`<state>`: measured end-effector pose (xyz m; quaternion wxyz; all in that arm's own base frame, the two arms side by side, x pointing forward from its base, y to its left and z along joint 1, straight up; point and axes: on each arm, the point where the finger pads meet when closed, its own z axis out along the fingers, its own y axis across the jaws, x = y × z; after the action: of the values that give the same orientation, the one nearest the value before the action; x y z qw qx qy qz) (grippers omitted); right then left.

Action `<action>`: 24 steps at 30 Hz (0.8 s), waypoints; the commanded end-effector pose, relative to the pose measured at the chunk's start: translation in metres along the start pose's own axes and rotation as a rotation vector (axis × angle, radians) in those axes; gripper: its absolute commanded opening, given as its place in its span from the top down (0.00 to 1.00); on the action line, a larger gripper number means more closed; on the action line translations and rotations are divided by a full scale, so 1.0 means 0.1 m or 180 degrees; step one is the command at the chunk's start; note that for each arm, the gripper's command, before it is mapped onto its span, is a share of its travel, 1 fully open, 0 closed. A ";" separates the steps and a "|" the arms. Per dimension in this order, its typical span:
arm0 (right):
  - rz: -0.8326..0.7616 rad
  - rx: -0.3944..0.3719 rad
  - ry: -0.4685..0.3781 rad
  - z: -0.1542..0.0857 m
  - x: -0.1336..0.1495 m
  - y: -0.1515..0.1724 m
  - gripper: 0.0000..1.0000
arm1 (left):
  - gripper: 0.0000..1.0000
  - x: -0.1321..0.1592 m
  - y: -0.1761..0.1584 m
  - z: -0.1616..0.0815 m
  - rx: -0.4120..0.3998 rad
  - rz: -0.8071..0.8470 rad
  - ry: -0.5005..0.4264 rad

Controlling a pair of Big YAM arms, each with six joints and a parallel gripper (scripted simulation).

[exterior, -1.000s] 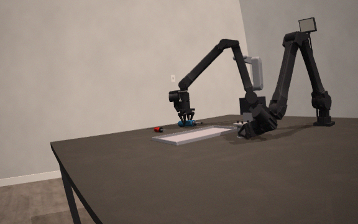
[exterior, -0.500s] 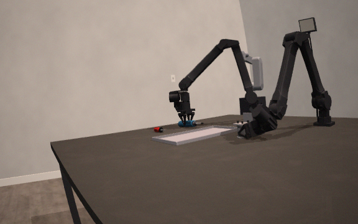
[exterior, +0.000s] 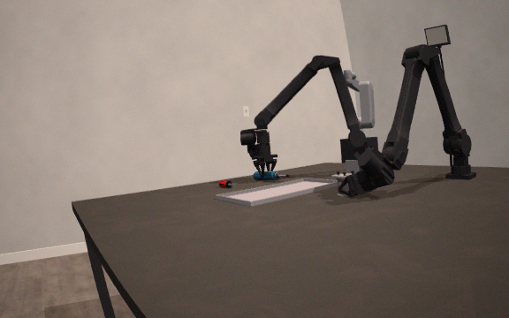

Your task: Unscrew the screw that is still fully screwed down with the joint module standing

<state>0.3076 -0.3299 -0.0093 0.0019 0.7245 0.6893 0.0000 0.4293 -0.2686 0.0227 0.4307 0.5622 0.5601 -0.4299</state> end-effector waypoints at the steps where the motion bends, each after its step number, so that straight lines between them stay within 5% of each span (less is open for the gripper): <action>1: -0.0026 0.0020 0.0013 0.05 0.06 0.05 0.58 | 0.41 -0.08 0.08 0.00 -0.0023 0.0071 -0.0023; 24: -0.0038 0.0002 -0.0004 0.05 0.06 0.05 0.58 | 0.41 -0.08 0.08 0.00 -0.0023 0.0071 -0.0023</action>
<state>0.3075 -0.3295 -0.0102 0.0009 0.7243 0.6895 0.0000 0.4293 -0.2686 0.0227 0.4307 0.5622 0.5601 -0.4299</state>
